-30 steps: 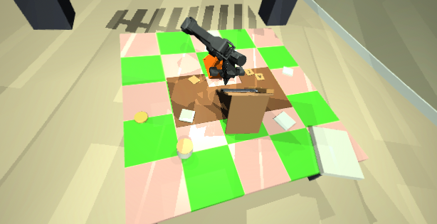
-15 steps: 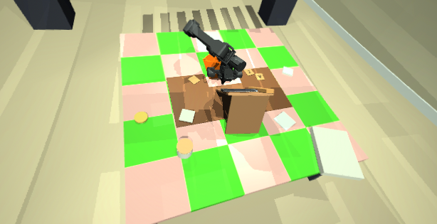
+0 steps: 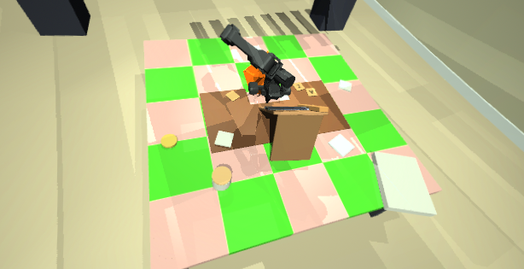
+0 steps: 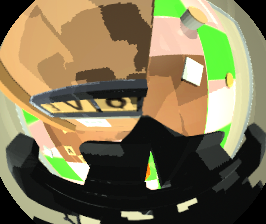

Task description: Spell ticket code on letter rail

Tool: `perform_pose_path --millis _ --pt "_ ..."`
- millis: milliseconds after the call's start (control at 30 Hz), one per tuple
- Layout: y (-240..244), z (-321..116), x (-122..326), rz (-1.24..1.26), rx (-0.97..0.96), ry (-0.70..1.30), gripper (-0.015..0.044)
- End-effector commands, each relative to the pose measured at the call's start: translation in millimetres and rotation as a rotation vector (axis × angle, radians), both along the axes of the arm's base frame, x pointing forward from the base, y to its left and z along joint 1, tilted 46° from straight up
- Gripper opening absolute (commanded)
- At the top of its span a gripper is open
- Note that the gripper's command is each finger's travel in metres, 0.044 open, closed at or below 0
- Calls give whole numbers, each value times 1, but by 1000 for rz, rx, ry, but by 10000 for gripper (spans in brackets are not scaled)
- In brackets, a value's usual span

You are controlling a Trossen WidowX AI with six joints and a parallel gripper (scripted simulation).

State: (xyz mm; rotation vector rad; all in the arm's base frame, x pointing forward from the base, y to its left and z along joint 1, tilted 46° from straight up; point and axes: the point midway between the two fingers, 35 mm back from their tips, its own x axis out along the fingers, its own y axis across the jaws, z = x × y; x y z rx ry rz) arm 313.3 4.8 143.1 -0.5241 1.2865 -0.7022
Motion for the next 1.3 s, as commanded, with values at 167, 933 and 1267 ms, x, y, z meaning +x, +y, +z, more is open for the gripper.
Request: perform_pose_path --millis 167,933,1267 --pt "-3 -3 4 2 -2 7 0" --pt "-10 -7 12 2 -2 6 0" --pt "-13 -9 15 2 -2 6 0"
